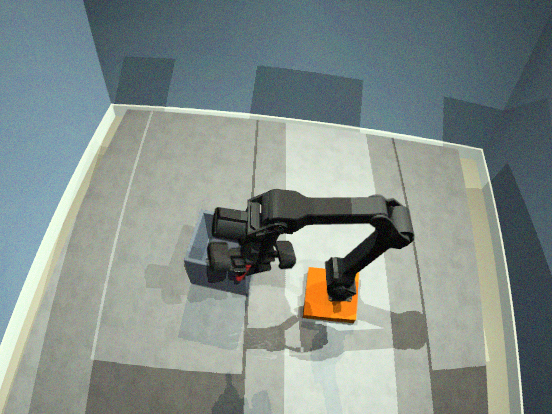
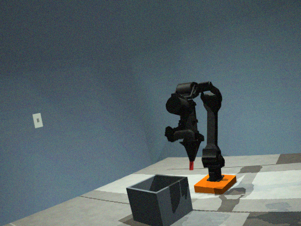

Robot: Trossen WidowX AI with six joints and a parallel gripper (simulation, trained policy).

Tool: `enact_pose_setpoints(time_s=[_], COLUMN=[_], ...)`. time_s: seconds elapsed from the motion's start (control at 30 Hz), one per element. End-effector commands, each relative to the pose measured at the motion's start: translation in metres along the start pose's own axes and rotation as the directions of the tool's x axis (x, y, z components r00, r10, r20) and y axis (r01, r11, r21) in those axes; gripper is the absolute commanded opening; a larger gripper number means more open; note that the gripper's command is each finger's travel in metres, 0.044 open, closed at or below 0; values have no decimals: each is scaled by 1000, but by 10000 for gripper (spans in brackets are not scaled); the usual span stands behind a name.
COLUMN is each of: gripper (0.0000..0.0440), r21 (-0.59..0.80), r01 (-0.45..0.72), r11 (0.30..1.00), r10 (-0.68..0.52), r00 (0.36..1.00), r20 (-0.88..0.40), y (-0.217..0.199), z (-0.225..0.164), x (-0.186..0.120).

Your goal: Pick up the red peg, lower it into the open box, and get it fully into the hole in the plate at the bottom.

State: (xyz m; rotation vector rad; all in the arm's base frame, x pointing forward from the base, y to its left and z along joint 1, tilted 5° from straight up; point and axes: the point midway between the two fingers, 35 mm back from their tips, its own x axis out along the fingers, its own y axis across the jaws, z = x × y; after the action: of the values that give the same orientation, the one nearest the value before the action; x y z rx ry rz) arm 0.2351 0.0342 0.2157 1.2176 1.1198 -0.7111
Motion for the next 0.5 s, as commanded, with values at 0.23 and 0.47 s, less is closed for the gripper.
enact_pose_setpoints(time_s=[0.23,0.47], gripper=[0,0], r21=[32,52], r01=[61,89], r11=[998,995], r10=[-63,-92], r00=[996,993], r20=[61,68], y=[-3,-2], z=[38,58], x=[2,8])
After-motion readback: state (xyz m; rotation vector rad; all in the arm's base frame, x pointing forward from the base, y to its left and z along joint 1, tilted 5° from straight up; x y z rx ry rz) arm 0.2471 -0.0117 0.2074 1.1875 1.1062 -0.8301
